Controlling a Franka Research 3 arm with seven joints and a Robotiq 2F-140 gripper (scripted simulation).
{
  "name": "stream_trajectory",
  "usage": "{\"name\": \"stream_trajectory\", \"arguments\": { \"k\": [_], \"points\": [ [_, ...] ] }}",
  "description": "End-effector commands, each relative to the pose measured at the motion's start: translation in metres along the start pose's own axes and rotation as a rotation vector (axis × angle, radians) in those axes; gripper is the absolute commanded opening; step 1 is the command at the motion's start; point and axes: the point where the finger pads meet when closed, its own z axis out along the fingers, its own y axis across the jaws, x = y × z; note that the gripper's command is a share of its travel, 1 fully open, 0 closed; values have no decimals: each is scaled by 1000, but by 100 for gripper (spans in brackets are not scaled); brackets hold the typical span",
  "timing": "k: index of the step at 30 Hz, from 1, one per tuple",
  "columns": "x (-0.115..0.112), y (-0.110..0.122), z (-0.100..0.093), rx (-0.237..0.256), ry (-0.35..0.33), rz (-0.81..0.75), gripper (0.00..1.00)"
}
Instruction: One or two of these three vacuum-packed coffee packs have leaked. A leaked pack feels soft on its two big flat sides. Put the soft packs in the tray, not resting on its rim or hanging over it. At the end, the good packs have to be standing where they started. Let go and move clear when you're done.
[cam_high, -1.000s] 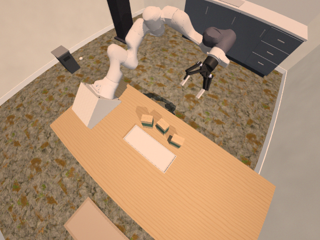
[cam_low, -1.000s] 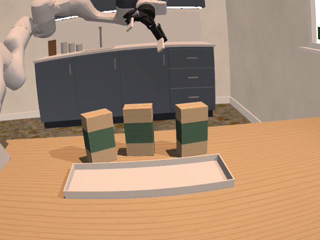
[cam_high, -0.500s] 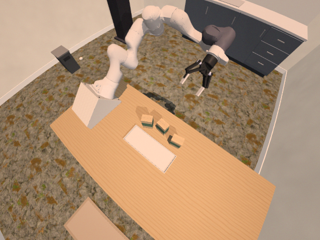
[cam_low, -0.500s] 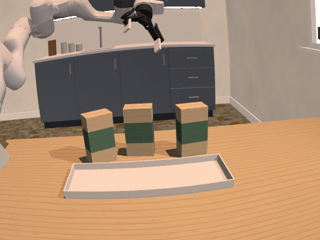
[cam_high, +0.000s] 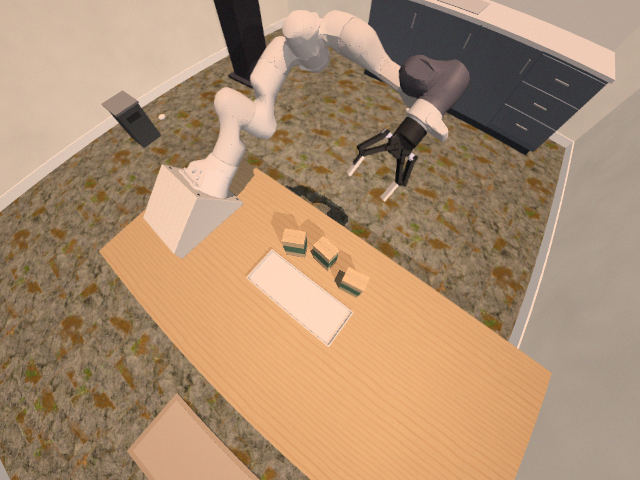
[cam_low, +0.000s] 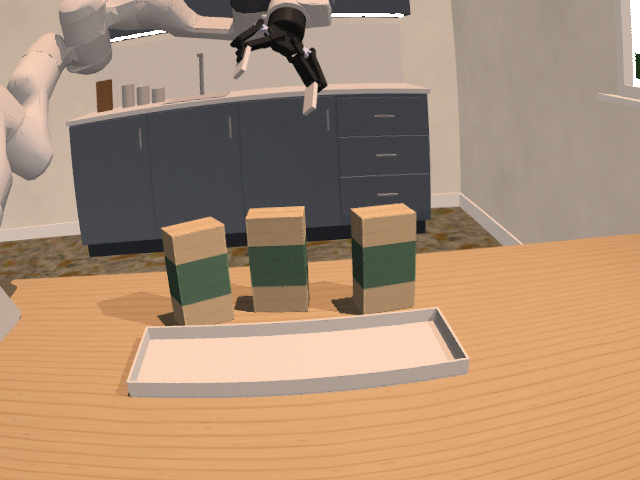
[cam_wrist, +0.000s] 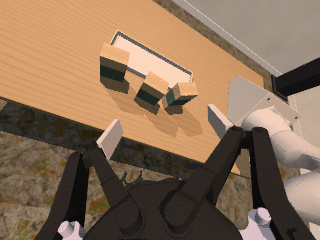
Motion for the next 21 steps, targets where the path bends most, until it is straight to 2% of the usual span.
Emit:
{"name": "stream_trajectory", "arguments": {
  "k": [1, 10, 11, 21],
  "points": [
    [-3, -5, -2, 17, -3, 32, 100],
    [-3, -5, -2, 17, -3, 32, 100],
    [1, 7, 32, 17, -100, 161, 100],
    [1, 8, 36, 17, -110, 174, 100]
  ]
}}
